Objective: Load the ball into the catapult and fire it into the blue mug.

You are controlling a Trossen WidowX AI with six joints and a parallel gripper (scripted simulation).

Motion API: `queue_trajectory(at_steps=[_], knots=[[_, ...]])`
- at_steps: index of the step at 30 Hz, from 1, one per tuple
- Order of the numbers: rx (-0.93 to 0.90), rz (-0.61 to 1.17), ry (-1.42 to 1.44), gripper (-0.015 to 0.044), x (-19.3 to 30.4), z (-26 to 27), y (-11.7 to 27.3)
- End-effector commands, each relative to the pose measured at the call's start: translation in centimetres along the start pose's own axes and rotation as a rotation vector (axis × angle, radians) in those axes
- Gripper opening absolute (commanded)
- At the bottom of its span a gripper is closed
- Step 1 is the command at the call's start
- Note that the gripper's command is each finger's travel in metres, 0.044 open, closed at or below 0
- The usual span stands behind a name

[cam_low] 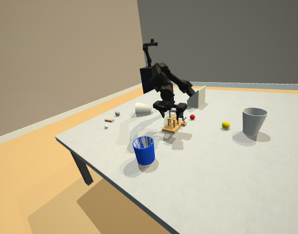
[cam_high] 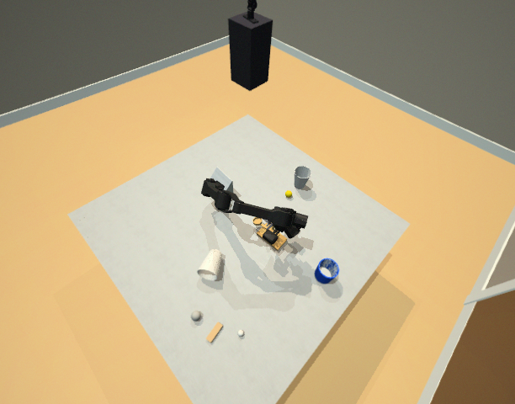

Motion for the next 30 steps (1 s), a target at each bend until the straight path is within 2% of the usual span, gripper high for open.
queue_trajectory(at_steps=[1,4,5,9,14,17,18,22,30], knots=[[-0.008,-0.020,-0.001,0.0440,0.3,0.2,5.4],[-0.008,-0.019,-0.001,0.0440,0.5,0.2,6.1],[-0.007,-0.027,0.001,0.0440,0.1,0.2,4.4],[-0.009,-0.031,0.003,0.0440,0.1,0.3,4.7],[-0.036,-0.108,0.062,0.0440,1.0,0.3,10.2],[-0.037,-0.112,0.064,0.0440,1.0,0.3,10.4],[-0.023,-0.083,0.052,0.0414,0.9,0.6,8.5],[-0.025,-0.074,0.033,0.0309,2.8,2.3,7.3],[-0.022,-0.053,-0.014,0.0300,8.7,5.4,3.6]])
Point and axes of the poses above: the point midway between the two fingers, 35 mm back from their tips, its own y axis back along the fingers, its own z axis across the jaws, x = y × z, the point moved 1 cm from there along y, back along the fingers, and after that the axes turned 4 degrees about -y, right-handed, at the moved point
